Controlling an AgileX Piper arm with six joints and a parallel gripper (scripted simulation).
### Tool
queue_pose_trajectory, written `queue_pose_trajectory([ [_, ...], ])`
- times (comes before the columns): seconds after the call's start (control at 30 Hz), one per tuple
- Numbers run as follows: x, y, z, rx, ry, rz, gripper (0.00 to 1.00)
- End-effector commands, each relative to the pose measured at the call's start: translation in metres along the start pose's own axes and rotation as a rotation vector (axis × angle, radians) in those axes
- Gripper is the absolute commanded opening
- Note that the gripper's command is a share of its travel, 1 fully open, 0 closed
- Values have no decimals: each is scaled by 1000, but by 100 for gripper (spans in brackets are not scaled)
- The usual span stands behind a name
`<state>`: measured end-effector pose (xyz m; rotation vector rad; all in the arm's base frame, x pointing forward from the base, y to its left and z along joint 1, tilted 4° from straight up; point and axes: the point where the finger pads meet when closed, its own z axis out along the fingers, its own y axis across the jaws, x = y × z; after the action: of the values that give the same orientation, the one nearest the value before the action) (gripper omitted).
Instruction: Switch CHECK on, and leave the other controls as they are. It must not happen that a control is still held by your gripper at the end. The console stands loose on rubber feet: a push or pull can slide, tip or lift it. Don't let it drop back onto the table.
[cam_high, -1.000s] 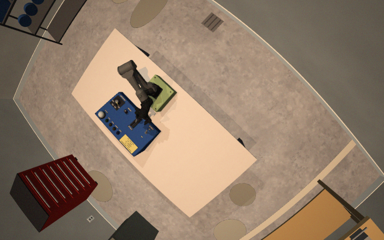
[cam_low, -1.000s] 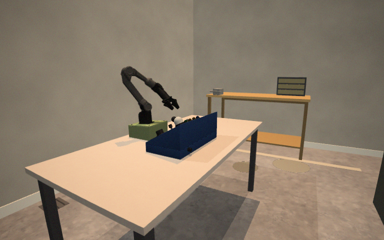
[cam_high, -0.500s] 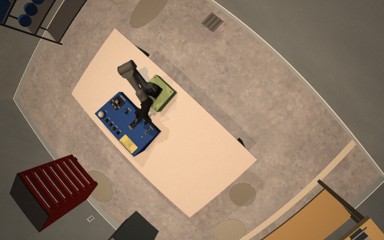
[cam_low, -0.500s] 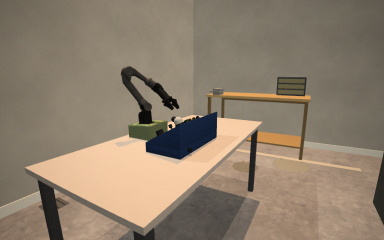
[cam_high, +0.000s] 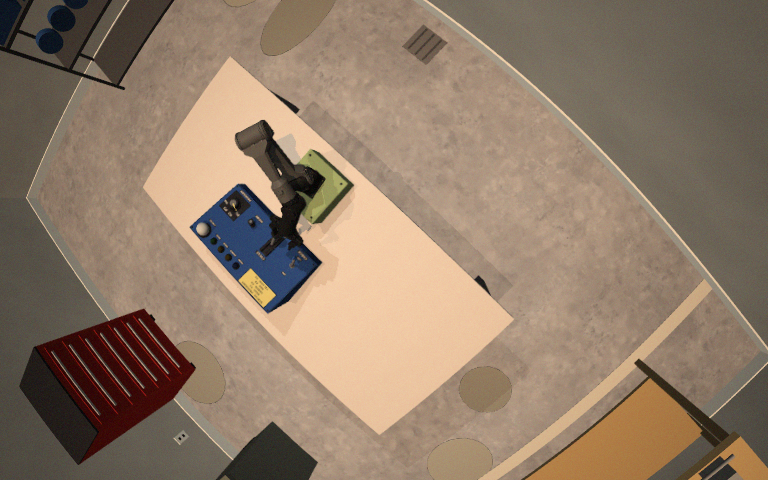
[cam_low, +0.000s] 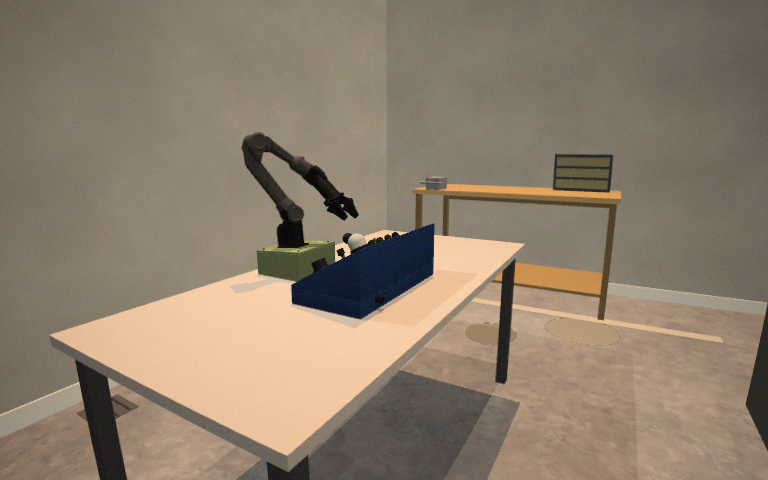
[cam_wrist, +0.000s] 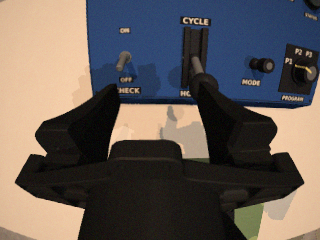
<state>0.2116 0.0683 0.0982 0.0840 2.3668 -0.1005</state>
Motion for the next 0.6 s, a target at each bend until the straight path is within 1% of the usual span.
queue_pose_trajectory([
  [0.0, 0, 0, 0, 0, 2, 1, 100],
  [0.3, -1, -5, 1, 18, 40, -4, 100],
  [0.57, -4, -15, 2, 38, 129, -13, 100],
])
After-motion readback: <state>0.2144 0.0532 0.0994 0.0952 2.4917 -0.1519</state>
